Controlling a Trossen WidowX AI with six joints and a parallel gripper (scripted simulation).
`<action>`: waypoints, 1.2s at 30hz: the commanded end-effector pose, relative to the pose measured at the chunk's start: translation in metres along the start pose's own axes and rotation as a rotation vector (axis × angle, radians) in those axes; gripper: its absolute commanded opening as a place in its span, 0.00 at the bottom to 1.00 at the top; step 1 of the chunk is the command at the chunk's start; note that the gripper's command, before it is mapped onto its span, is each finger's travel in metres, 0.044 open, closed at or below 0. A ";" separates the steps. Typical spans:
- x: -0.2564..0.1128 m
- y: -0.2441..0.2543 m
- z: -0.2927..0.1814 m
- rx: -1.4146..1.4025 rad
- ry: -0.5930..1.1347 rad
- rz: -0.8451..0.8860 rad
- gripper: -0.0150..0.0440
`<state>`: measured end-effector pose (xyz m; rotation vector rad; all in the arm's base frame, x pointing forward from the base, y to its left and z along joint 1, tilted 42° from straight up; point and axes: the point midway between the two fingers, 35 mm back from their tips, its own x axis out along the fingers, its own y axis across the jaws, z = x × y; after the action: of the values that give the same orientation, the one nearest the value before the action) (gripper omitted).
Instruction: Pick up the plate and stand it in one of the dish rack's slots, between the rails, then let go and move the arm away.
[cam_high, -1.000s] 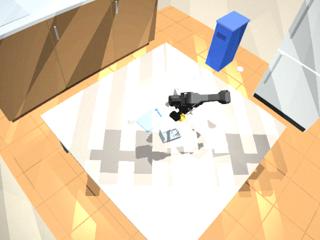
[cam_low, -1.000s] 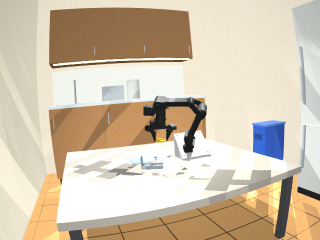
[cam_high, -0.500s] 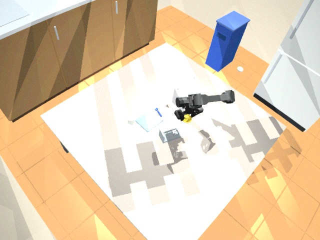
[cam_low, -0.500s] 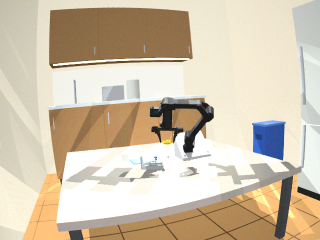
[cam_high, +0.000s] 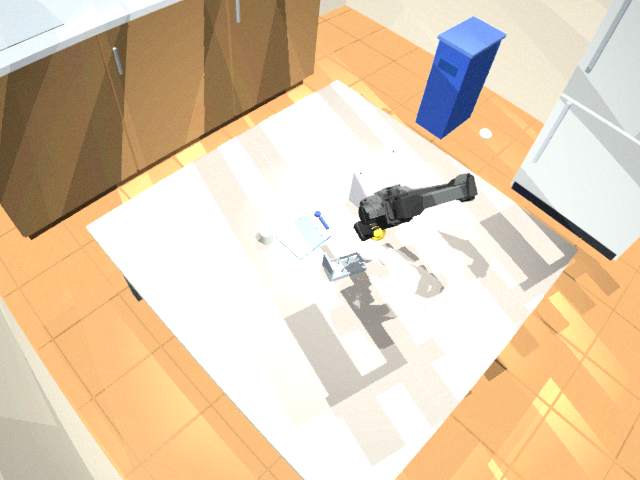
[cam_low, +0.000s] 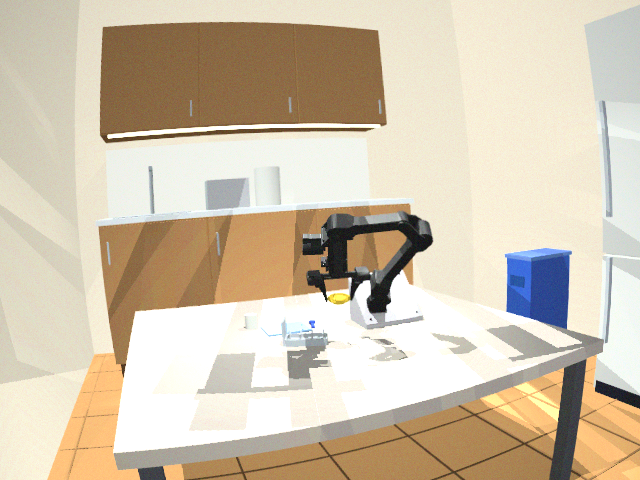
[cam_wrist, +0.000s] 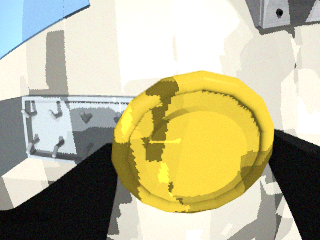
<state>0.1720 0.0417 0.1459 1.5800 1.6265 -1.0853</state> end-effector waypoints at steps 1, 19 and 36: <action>0.010 -0.003 0.006 -0.051 -0.094 -0.004 0.25; 0.040 -0.002 0.027 -0.277 -0.449 0.025 0.25; 0.055 0.009 0.034 -0.484 -0.735 0.158 0.25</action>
<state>0.1696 0.0381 0.0822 0.8645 1.1818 -0.9644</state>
